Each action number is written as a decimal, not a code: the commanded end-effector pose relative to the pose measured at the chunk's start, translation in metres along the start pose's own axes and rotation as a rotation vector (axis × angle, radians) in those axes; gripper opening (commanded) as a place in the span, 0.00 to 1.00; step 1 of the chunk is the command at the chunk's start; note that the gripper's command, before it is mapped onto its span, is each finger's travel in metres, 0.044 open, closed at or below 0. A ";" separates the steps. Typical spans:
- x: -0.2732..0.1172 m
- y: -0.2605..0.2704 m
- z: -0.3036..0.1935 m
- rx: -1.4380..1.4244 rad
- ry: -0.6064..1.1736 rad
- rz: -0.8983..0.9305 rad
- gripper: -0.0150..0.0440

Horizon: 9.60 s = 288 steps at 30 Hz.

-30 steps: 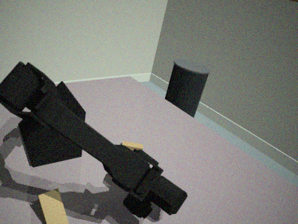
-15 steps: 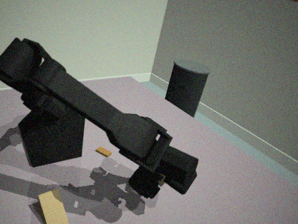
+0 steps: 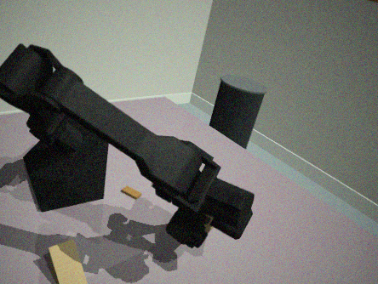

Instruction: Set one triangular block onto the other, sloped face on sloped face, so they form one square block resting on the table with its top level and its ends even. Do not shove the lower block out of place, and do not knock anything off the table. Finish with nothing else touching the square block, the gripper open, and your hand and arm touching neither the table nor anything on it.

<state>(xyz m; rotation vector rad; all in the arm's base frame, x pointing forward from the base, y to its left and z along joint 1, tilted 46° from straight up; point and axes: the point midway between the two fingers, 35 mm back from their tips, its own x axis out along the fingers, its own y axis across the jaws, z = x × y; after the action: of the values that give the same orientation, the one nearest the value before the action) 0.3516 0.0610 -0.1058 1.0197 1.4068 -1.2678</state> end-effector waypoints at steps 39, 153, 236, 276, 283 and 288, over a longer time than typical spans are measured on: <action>0.009 -0.002 -0.007 -1.397 -0.140 -0.228 0.25; -0.072 0.002 0.022 -3.890 1.227 -1.426 0.25; -0.144 -0.117 0.193 -3.854 1.270 -1.442 0.25; -0.129 -0.125 0.203 -3.830 1.291 -1.404 0.25; -0.126 -0.126 0.205 -3.825 1.298 -1.396 0.25; -0.126 -0.126 0.205 -3.825 1.298 -1.396 0.25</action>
<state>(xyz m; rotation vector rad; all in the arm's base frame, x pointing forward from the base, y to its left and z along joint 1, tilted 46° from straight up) 0.2776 -0.1546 0.0411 1.6793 -0.8811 -1.8974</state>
